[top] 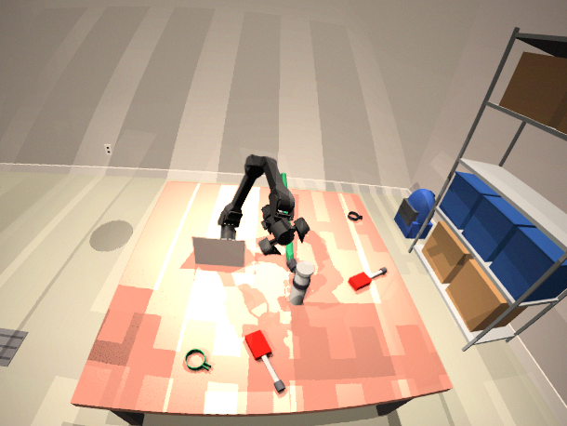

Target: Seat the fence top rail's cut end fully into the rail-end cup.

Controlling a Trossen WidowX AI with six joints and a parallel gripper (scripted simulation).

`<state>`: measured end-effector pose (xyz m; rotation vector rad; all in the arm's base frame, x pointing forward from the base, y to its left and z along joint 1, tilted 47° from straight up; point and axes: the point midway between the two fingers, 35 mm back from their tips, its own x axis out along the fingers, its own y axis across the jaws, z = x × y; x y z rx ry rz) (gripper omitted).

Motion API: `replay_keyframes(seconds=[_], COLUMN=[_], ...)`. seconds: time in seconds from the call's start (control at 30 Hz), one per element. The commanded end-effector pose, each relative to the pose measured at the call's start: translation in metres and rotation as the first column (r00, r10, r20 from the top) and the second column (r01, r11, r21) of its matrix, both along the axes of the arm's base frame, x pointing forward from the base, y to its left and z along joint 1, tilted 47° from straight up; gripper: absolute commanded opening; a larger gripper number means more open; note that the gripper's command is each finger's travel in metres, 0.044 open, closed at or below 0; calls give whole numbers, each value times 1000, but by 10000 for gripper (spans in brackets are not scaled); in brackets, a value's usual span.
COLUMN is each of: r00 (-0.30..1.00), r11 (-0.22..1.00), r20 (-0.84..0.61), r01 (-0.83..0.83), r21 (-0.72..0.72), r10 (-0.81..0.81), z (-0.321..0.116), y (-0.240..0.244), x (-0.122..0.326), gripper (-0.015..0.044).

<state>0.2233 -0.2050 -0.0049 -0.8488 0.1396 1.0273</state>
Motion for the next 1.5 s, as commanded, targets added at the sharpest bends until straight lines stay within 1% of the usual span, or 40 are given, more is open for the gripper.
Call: replay_keyframes(seconds=[0.0, 0.2, 0.47, 1.47], r00=[1000, 1000, 1000, 1000], r11=[1000, 1000, 1000, 1000], r20=[9, 10, 9, 8], r01=[-11, -11, -11, -8], r21=[-11, -10, -11, -13], r10=[11, 11, 11, 9], z=[-6, -40, -43, -67], y=[2, 38, 42, 75], x=[0, 4, 5, 33], gripper=[440, 440, 440, 440])
